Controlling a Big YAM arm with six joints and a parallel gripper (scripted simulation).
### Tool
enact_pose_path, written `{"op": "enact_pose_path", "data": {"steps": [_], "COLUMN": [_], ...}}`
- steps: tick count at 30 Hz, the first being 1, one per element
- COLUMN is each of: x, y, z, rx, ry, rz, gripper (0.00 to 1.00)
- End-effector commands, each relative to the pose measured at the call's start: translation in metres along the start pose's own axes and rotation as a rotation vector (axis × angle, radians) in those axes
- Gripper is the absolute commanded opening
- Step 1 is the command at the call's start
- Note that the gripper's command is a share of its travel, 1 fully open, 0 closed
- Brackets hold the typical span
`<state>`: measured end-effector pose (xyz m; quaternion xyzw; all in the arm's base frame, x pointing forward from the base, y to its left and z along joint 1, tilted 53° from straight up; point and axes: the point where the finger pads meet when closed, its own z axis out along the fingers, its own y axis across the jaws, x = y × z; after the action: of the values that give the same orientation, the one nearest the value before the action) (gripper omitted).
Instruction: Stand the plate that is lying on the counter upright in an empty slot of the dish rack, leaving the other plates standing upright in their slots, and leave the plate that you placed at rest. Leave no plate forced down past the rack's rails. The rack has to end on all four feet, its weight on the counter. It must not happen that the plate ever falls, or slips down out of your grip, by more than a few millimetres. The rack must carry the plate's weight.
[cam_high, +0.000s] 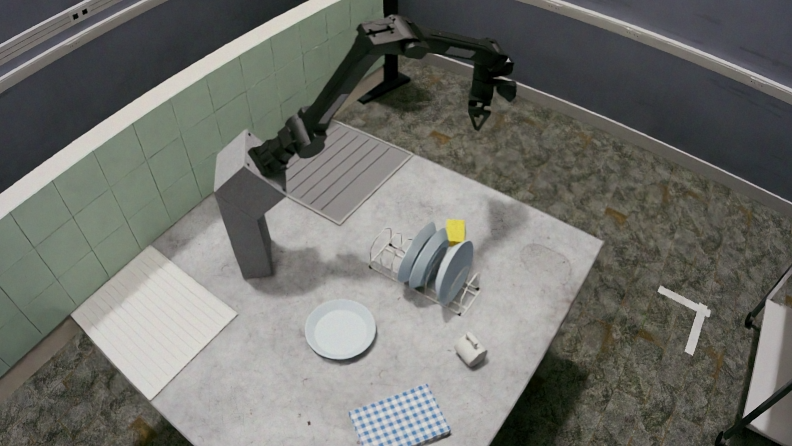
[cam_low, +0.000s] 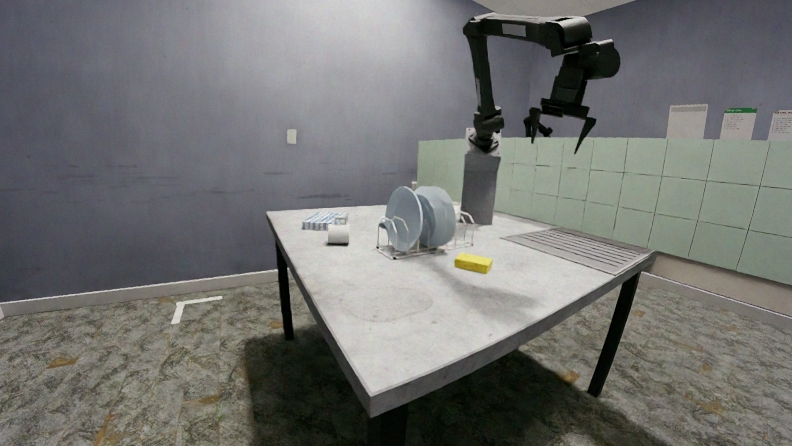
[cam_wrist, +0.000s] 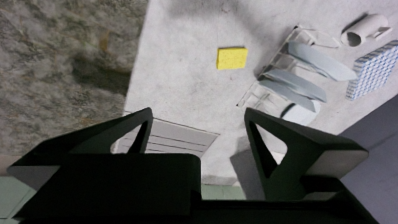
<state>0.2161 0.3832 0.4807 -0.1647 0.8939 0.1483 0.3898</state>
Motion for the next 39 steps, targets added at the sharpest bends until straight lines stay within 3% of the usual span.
{"op": "enact_pose_path", "data": {"steps": [1, 17, 18, 24, 27, 32, 34, 39], "x": [-0.003, -0.003, -0.011, -0.005, -0.006, 0.0, 0.0, 0.017], "y": [-0.001, -0.001, 0.001, -0.013, -0.025, -0.061, -0.061, -0.122], "z": [-0.005, -0.005, -0.012, 0.001, 0.004, 0.033, 0.033, 0.072], "rx": [-0.007, -0.007, -0.018, 0.004, 0.008, 0.046, 0.046, 0.081], "ry": [-0.008, -0.008, -0.022, -0.003, 0.004, 0.067, 0.067, 0.173], "rz": [0.005, 0.005, 0.015, -0.004, -0.012, -0.062, -0.062, -0.123], "gripper": [1.0, 1.0, 1.0, 1.0, 1.0, 1.0, 1.0, 1.0]}}
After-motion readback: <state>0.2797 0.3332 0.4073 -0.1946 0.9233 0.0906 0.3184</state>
